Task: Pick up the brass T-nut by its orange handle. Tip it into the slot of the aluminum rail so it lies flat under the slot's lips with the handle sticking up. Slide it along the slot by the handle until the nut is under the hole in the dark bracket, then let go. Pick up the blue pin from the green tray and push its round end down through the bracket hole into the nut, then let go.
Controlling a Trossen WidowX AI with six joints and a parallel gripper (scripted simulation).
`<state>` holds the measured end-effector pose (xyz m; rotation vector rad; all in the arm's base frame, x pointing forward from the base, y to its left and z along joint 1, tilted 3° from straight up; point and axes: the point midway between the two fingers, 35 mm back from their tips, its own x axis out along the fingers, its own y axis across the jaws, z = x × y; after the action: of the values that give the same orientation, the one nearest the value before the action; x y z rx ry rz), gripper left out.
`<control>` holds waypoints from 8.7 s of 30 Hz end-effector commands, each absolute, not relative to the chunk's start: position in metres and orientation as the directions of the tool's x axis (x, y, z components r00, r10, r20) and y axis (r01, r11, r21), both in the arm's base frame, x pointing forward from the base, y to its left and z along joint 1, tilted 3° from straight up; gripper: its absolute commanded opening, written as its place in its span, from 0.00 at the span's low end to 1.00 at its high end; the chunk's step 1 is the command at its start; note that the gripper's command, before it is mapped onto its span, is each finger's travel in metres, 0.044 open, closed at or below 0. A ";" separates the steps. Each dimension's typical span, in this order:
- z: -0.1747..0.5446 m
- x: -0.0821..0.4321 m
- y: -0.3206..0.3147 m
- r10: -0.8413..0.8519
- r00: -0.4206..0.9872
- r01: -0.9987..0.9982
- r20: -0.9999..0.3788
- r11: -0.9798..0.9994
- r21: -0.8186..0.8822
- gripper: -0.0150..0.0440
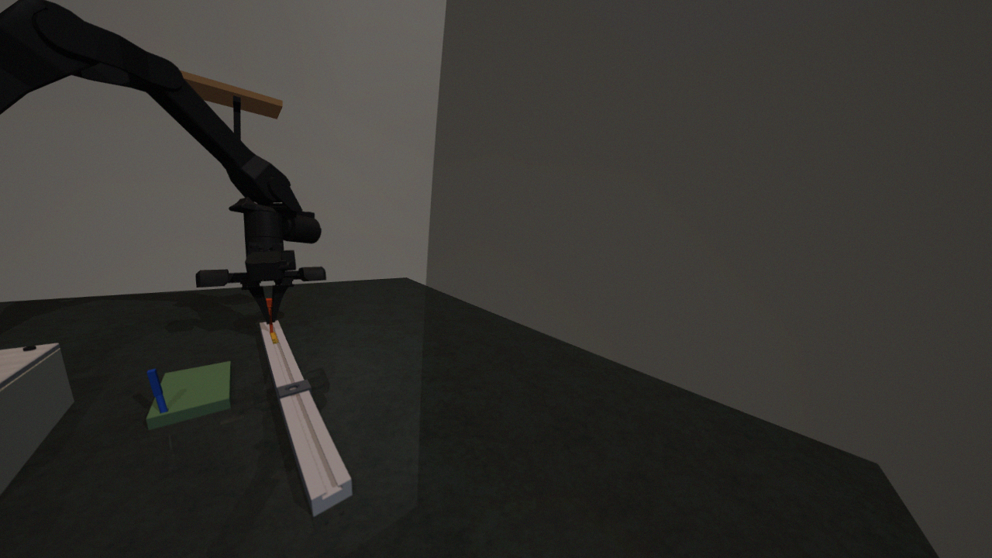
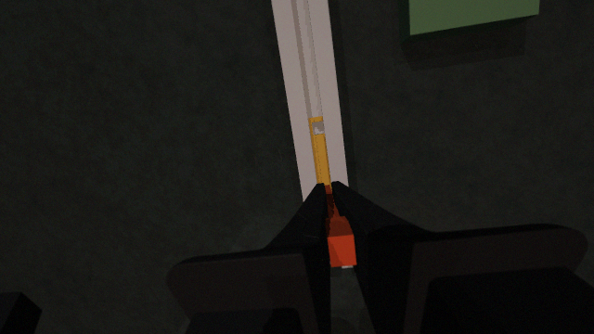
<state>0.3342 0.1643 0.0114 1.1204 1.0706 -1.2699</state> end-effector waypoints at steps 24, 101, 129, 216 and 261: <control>0.010 0.335 0.141 -0.152 0.021 1.000 -0.988 -0.014 0.024 0.00; 0.001 0.335 0.006 -0.165 0.022 1.000 -0.986 -0.014 0.024 0.00; 0.000 0.335 -0.022 -0.168 0.022 1.000 -0.986 -0.014 0.024 0.00; 0.030 0.209 -0.025 0.048 0.017 0.008 -0.999 0.999 0.048 1.00; -0.022 0.210 -0.025 0.048 0.016 0.008 -0.999 0.999 0.049 0.60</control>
<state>0.2114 -0.0254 -0.0207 0.0365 1.5532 0.0323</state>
